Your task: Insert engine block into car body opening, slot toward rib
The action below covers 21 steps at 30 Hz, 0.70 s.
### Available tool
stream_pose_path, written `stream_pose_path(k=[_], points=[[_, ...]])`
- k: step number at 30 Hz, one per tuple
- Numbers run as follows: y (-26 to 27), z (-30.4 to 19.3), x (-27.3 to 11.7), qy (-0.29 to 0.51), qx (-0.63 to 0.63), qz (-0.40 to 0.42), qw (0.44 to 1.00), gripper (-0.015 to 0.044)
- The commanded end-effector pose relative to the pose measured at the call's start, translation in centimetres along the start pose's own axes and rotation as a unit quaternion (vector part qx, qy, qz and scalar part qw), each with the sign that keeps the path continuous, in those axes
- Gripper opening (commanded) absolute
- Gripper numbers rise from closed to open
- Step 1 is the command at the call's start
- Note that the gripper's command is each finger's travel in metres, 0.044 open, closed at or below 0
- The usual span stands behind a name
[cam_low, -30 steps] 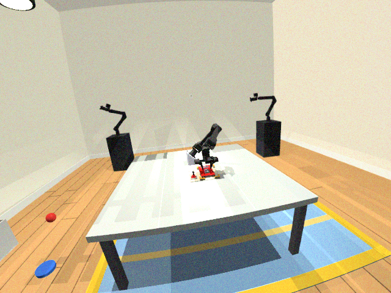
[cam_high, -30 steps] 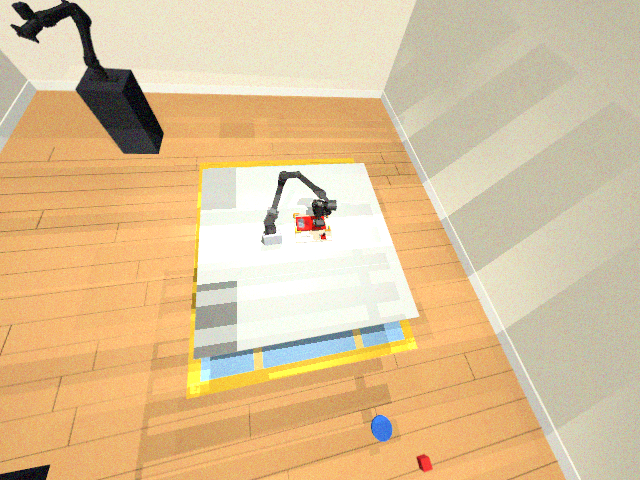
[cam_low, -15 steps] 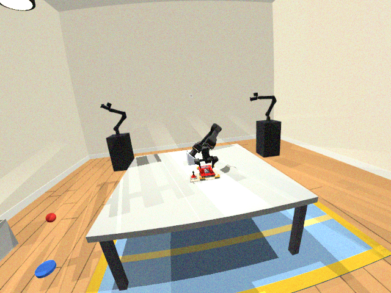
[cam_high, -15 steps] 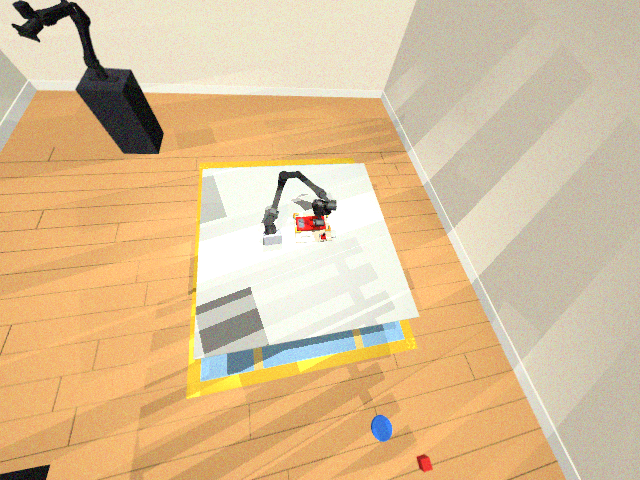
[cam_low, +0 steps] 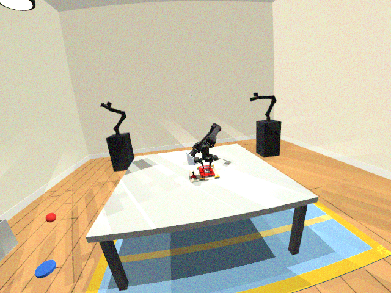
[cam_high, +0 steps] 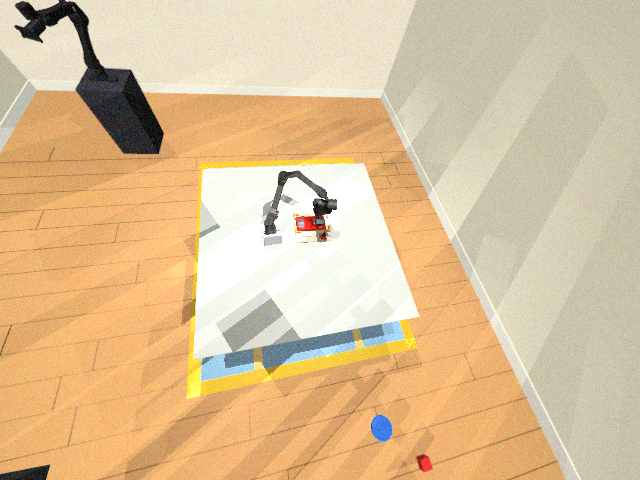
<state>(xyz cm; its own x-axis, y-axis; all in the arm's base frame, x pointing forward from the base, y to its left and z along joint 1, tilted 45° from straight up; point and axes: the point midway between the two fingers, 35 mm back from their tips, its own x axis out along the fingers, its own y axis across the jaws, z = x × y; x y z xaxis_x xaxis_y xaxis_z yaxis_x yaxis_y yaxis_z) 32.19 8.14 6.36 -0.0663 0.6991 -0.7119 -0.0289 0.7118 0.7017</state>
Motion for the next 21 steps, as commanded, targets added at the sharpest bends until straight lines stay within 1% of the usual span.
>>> stream_pose_path(k=[1, 6, 21], points=[[0.0, -0.03, -0.03, 0.001, -0.002, 0.0, 1.0, 0.0125], [0.0, -0.03, -0.03, 0.001, -0.002, 0.0, 1.0, 0.0], [0.0, -0.03, -0.03, 0.001, -0.002, 0.0, 1.0, 0.0]])
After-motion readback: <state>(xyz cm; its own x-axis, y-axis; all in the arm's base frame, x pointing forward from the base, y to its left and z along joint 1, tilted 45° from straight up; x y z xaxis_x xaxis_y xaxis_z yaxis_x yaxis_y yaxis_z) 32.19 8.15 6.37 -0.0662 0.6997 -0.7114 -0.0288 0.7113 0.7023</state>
